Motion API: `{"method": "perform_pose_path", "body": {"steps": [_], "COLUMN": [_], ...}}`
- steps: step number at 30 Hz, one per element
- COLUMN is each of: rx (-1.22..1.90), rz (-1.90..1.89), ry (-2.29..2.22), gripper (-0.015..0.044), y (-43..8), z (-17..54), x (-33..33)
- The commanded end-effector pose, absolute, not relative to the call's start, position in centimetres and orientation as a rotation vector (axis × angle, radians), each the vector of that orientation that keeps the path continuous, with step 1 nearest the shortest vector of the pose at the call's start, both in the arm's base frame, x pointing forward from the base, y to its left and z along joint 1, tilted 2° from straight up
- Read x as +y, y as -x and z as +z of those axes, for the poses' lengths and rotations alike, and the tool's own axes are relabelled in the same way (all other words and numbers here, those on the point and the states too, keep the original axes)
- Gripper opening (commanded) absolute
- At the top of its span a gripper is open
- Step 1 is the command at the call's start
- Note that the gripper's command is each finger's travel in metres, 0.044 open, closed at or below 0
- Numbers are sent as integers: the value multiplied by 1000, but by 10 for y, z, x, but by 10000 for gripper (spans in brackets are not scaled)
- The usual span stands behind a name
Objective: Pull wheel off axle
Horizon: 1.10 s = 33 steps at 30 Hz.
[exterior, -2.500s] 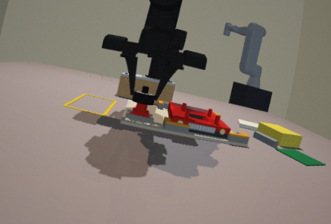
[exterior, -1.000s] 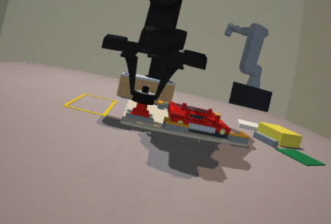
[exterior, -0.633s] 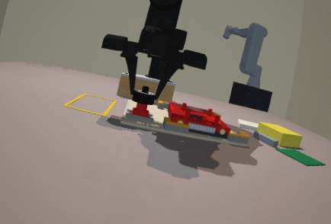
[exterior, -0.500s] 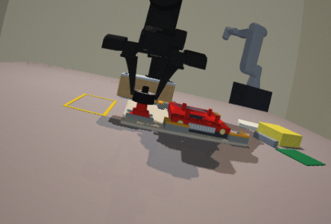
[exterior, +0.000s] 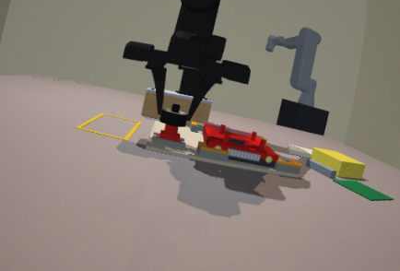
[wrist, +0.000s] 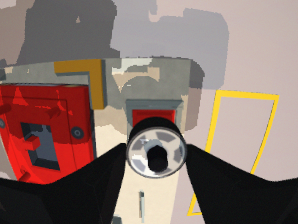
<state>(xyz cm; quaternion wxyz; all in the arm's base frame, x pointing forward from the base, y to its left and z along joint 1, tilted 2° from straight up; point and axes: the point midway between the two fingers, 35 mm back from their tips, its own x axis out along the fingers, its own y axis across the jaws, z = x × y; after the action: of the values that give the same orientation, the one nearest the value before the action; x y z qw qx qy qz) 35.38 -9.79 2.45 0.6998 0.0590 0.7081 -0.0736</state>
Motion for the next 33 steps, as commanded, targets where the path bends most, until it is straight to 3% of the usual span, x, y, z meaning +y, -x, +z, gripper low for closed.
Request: {"method": "perform_pose_path", "body": {"steps": [1, 3, 15, 25, 33], "rx": [1562, 1561, 1559, 1559, 1559], "rz": [-163, -163, -162, -162, -162], "ry": [-129, -129, -128, -128, -128], "gripper": [0, 0, 300, 300, 300], "y": [-352, -352, -354, -353, -354], "z": [45, 45, 40, 86, 75], "x": [-97, -97, -98, -96, -97]}}
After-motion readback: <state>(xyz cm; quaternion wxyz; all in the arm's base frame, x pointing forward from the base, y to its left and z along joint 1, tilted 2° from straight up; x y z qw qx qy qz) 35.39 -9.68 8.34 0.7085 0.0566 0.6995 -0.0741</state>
